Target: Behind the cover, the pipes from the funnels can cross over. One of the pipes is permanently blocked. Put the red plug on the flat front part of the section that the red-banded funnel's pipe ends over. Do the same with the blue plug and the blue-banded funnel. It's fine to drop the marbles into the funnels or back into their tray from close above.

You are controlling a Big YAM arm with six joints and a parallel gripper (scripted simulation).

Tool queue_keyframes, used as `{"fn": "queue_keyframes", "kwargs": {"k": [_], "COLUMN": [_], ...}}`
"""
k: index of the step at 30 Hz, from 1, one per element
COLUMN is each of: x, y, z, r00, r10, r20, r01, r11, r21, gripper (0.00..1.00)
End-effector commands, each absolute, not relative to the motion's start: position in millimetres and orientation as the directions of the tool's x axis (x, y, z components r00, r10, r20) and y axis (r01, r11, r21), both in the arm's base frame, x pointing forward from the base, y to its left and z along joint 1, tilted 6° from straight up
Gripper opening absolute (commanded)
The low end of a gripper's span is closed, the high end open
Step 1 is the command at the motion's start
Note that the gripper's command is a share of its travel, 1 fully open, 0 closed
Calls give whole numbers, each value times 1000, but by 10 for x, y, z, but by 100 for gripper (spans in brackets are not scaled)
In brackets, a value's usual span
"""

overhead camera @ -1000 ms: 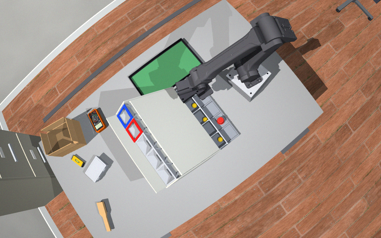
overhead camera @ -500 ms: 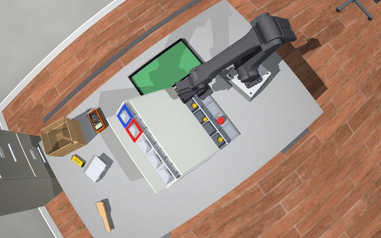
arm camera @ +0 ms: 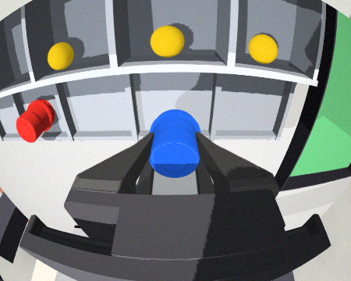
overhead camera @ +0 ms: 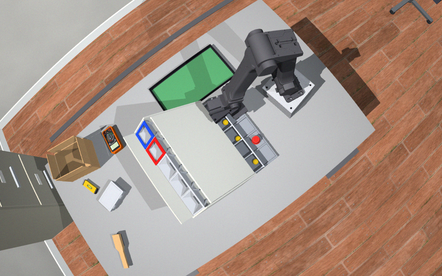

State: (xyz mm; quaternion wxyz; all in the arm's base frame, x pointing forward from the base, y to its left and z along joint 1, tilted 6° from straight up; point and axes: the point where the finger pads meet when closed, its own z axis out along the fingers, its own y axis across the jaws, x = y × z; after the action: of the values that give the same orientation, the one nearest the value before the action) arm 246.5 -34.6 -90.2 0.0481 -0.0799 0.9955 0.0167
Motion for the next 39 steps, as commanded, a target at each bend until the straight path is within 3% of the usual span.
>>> {"fn": "queue_keyframes", "kwargs": {"k": [1, 39], "x": [2560, 2560], "y": [-329, -318], "z": [-974, -1168], "r00": [-979, -980], "r10": [-161, -159], "r20": [-122, -123], "r01": [-164, -162], "r11": [986, 987], "r21": [18, 18], "gripper": [0, 0]}}
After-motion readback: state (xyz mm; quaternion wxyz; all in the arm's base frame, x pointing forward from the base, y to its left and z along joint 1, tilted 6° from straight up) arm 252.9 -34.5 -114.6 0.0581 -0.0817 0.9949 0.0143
